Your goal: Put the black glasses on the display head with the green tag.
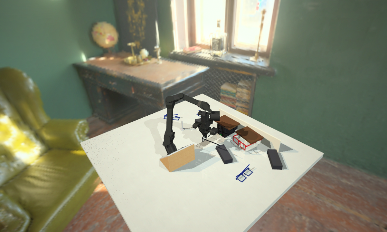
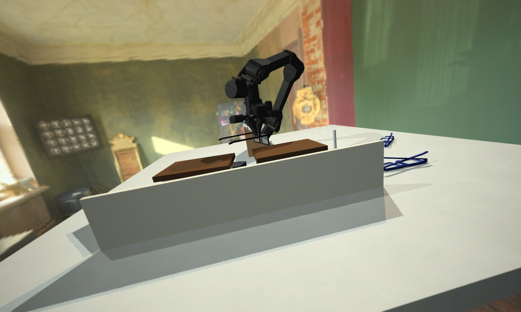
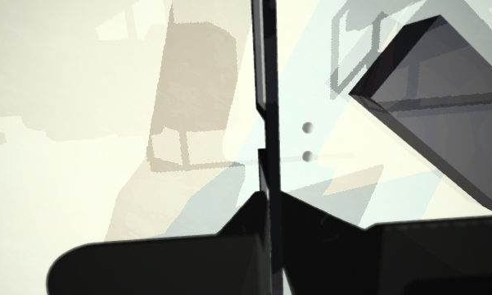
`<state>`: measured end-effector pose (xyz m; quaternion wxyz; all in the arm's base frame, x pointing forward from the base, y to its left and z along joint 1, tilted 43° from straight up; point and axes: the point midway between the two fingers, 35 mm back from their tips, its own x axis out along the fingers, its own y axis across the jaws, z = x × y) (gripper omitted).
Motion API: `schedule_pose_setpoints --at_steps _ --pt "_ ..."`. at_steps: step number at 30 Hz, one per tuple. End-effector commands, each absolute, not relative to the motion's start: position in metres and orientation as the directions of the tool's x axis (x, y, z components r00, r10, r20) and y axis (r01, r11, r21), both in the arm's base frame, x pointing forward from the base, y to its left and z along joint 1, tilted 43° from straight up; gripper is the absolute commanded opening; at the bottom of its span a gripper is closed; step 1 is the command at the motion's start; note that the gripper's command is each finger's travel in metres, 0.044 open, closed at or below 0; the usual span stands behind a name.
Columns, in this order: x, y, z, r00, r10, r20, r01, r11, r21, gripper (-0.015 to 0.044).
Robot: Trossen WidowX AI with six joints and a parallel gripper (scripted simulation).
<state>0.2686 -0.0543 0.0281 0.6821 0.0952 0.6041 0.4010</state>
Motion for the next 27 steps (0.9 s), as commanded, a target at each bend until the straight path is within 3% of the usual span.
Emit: schedule_pose_setpoints --at_steps 1,27 --pt "0.267 -0.05 0.023 -0.061 0.668 -0.742 -0.424 0.655 0.625 0.0" --pt "0.267 -0.034 0.006 -0.06 0.668 -0.742 -0.424 0.656 0.625 0.0"
